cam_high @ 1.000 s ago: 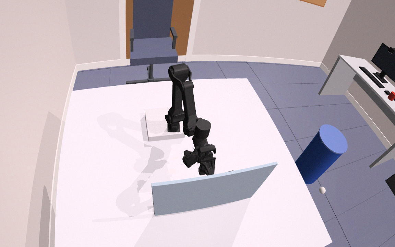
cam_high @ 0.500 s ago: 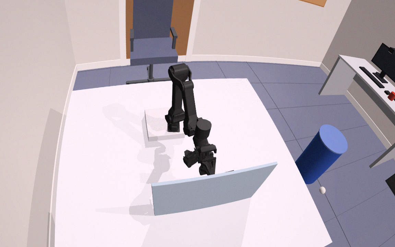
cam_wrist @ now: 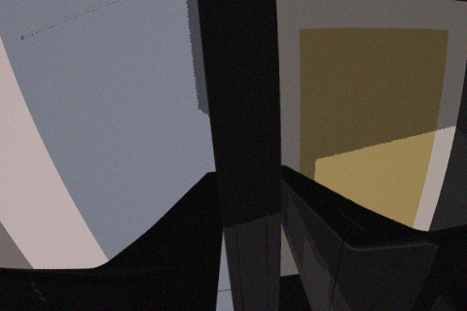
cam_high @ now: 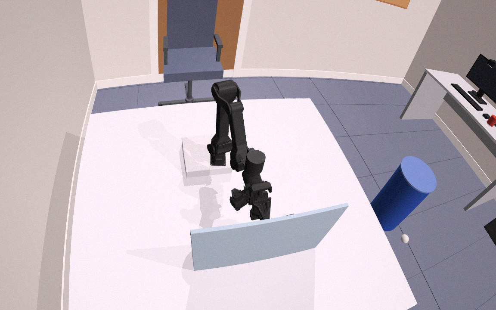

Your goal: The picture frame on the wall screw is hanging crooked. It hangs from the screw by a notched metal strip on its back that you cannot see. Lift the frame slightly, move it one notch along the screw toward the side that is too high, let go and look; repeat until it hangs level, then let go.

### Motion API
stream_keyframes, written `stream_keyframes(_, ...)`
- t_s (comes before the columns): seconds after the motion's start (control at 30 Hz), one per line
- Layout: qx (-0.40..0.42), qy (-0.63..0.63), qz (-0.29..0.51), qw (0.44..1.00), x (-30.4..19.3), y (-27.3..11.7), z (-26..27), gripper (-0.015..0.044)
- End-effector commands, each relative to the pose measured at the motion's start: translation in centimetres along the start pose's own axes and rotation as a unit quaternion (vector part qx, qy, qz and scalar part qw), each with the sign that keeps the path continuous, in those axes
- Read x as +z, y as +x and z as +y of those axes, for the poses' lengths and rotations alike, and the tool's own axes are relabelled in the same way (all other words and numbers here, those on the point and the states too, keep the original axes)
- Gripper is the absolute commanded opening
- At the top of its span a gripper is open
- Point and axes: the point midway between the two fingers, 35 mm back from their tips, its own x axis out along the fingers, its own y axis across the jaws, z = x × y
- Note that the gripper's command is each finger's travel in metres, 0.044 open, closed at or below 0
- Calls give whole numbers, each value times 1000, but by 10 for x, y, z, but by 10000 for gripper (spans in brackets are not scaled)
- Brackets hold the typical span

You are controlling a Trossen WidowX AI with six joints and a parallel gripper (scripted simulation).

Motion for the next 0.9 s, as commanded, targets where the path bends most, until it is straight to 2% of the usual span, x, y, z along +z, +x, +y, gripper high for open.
stream_keyframes(0.0,4,1,0,1000,0,0,1,0)
stream_keyframes(0.87,0,-2,1,1000,-1,0,-6,0)
